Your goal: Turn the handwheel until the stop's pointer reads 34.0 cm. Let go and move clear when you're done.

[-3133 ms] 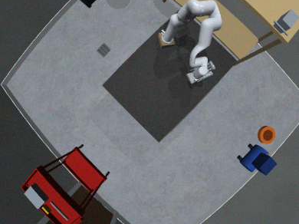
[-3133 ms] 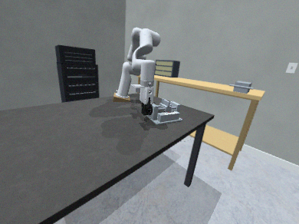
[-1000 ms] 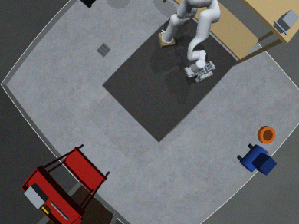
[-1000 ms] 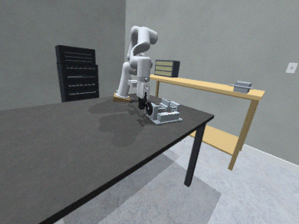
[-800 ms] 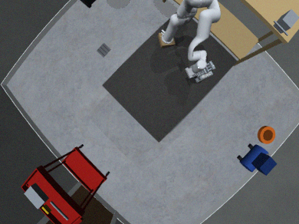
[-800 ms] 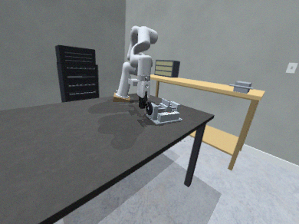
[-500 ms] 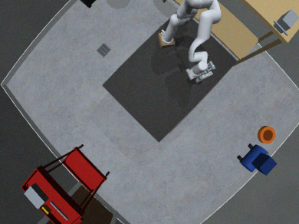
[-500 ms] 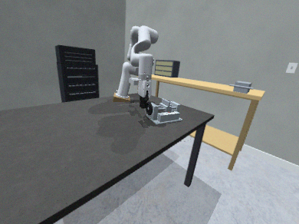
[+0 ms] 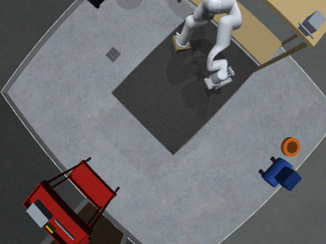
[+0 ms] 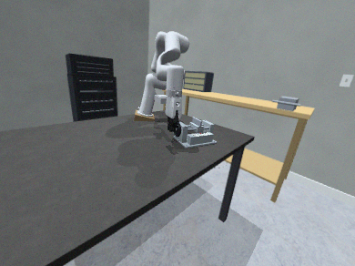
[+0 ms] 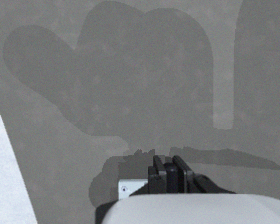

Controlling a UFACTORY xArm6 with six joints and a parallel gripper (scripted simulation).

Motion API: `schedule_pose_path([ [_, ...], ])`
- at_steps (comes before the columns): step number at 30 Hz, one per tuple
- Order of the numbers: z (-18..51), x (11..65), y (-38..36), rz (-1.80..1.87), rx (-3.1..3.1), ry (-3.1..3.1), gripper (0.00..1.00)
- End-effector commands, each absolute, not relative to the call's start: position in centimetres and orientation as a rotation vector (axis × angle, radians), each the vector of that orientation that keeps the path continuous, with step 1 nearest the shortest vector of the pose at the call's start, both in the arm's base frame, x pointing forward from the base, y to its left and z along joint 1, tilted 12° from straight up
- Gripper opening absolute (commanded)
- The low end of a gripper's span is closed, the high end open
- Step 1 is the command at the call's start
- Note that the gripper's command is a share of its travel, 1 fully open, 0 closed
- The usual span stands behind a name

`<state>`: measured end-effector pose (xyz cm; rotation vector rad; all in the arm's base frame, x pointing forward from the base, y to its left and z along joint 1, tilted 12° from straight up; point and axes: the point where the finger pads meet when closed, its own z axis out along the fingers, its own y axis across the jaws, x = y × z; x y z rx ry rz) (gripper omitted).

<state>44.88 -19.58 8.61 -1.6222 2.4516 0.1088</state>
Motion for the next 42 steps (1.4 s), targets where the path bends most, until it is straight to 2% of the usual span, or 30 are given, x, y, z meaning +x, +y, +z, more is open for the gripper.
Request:
schedule_pose_path([
  [1,7.8,45.6,-19.7,0.108,-1.622,2.451,0.06],
  [21,4.2,44.9,-18.6,0.108,-1.622,2.451,0.06],
  [42,4.0,42.5,-17.6,0.108,-1.622,2.451,0.06],
])
